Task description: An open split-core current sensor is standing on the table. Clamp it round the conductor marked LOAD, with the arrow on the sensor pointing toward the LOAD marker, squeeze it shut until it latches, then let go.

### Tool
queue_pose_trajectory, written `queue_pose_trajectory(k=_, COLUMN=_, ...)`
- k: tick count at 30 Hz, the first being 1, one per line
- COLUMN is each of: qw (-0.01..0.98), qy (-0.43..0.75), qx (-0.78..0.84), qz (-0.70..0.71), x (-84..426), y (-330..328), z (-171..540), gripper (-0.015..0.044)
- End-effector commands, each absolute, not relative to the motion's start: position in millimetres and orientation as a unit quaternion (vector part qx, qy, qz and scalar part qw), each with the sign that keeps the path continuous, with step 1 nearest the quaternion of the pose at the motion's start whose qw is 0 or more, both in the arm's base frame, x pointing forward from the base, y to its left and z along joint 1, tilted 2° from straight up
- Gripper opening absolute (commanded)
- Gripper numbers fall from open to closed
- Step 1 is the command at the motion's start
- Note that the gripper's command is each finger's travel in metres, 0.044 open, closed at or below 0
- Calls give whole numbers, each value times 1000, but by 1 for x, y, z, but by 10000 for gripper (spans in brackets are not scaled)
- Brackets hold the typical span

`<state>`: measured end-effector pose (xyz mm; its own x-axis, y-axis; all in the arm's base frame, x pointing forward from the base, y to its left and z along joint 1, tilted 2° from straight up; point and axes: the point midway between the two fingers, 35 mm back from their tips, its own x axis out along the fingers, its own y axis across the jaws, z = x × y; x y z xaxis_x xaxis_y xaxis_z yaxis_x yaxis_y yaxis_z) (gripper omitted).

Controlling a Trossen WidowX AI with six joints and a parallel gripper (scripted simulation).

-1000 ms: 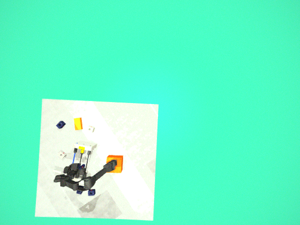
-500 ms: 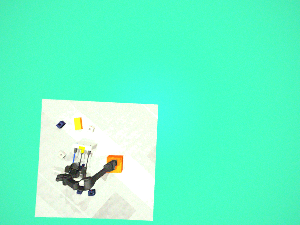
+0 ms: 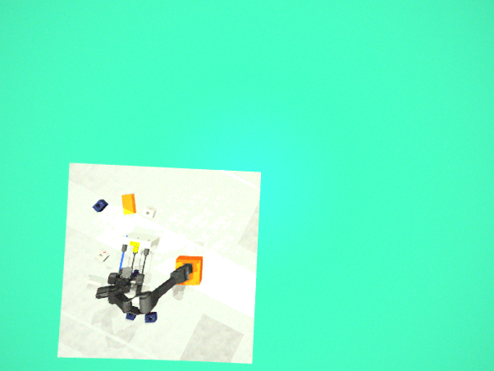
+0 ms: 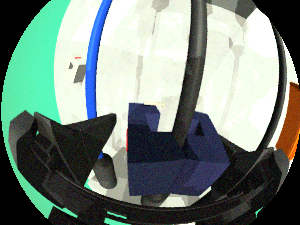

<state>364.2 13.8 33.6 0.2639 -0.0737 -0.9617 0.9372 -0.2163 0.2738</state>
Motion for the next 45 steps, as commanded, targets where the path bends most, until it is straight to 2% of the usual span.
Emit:
queue_pose_trajectory(k=1, qw=525, qy=342, qx=614, qz=-480, x=367, y=13, z=37, gripper=440)
queue_pose_trajectory(k=45, qw=542, qy=319, qx=626, qz=-461, x=369, y=12, z=41, gripper=440)
